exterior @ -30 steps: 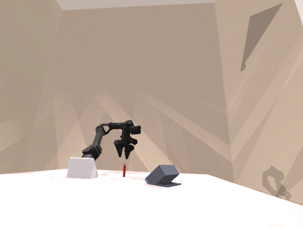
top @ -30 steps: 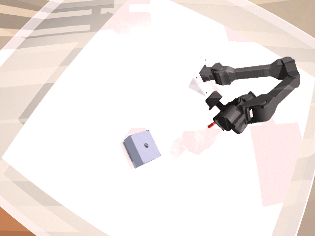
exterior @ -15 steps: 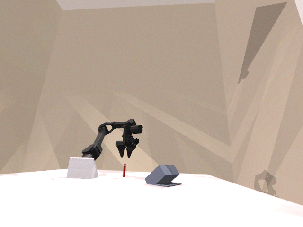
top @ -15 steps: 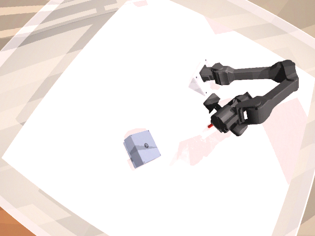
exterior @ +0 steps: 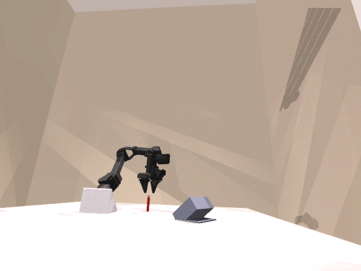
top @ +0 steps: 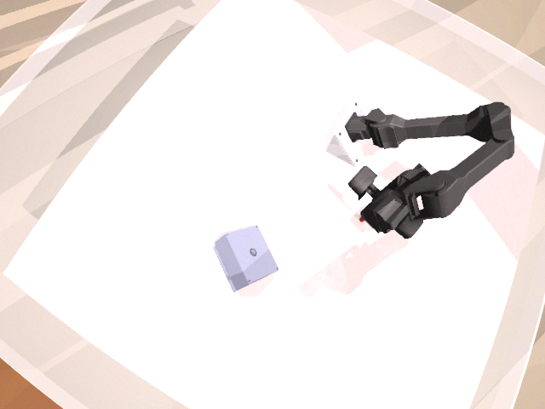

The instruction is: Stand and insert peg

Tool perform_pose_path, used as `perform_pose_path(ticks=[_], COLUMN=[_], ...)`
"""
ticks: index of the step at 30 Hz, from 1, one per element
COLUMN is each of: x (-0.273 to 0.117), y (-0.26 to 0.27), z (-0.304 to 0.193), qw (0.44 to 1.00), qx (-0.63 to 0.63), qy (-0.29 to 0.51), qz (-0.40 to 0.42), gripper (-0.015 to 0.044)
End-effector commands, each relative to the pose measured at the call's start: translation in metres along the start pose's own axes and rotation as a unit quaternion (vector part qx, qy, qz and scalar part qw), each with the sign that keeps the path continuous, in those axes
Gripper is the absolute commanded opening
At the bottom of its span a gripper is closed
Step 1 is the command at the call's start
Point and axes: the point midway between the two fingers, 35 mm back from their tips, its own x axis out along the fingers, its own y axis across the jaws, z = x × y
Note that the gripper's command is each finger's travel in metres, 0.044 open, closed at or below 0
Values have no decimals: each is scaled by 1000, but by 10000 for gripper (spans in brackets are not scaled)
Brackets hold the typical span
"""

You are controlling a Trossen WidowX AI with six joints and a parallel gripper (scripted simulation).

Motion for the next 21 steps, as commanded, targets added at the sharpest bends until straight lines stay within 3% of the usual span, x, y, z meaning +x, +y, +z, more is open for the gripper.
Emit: perform_pose_path(ticks=[1, 21], x=[8, 40], y=[0, 0], z=[-1, -1], qw=[1000, 1000], qx=[3, 3], qy=[2, 2], qz=[2, 3], gripper=[440, 440])
